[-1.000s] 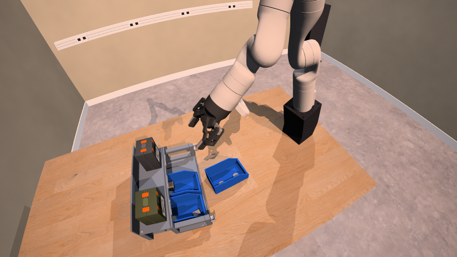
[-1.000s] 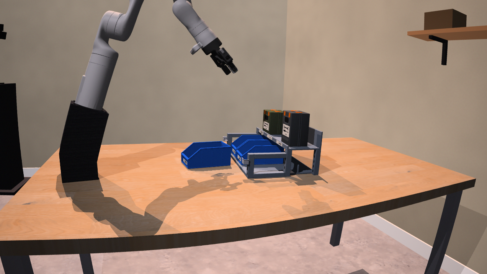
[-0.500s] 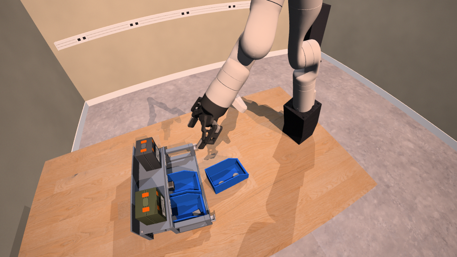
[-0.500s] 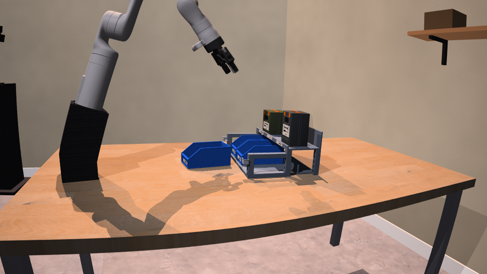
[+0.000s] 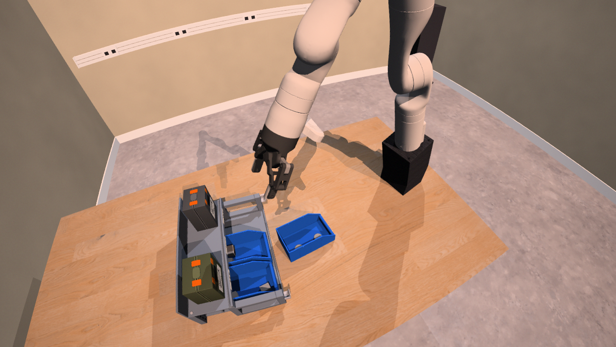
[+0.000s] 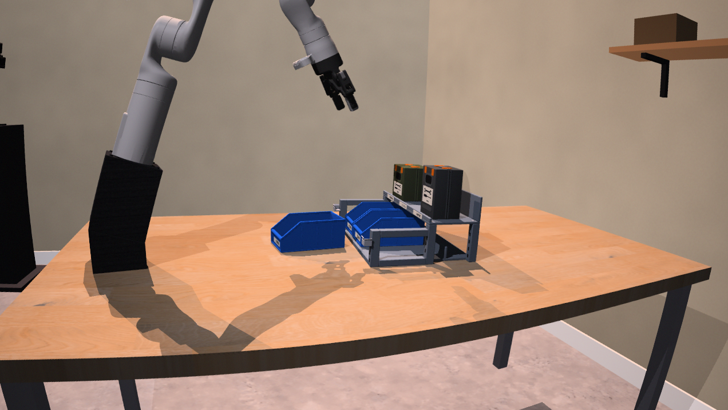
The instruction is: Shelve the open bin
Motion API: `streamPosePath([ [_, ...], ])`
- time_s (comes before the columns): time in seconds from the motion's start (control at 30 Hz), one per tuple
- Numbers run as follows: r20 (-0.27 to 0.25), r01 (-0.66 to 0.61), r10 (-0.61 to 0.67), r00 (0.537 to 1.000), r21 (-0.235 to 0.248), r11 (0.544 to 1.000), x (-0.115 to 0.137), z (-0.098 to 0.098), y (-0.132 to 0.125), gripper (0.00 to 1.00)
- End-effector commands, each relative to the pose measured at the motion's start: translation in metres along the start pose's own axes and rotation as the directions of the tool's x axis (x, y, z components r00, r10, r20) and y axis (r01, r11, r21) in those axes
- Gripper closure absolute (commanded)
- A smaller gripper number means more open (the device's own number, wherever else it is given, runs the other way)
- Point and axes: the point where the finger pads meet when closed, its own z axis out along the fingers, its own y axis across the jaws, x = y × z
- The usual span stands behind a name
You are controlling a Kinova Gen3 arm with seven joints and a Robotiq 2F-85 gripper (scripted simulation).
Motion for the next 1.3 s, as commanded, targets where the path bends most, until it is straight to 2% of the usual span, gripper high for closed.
streamPosePath([
  [0.0,-0.235,0.020,-0.017,0.972,0.010,1.000,0.0004,-0.0012,0.0036,0.00],
  [0.4,-0.235,0.020,-0.017,0.972,0.010,1.000,0.0004,-0.0012,0.0036,0.00],
  [0.43,-0.243,0.022,-0.024,0.970,-0.014,1.000,0.0010,-0.0024,0.0019,0.00],
  [0.57,-0.437,0.034,-0.030,0.899,0.002,0.999,-0.0001,-0.0002,0.0050,0.00],
  [0.97,-0.437,0.034,-0.030,0.899,0.002,0.999,-0.0001,-0.0002,0.0050,0.00],
  [1.13,-0.479,0.037,-0.030,0.877,0.005,0.999,-0.0001,-0.0003,0.0030,0.00],
  [1.27,-0.479,0.037,-0.030,0.877,0.005,0.999,-0.0001,-0.0003,0.0030,0.00],
])
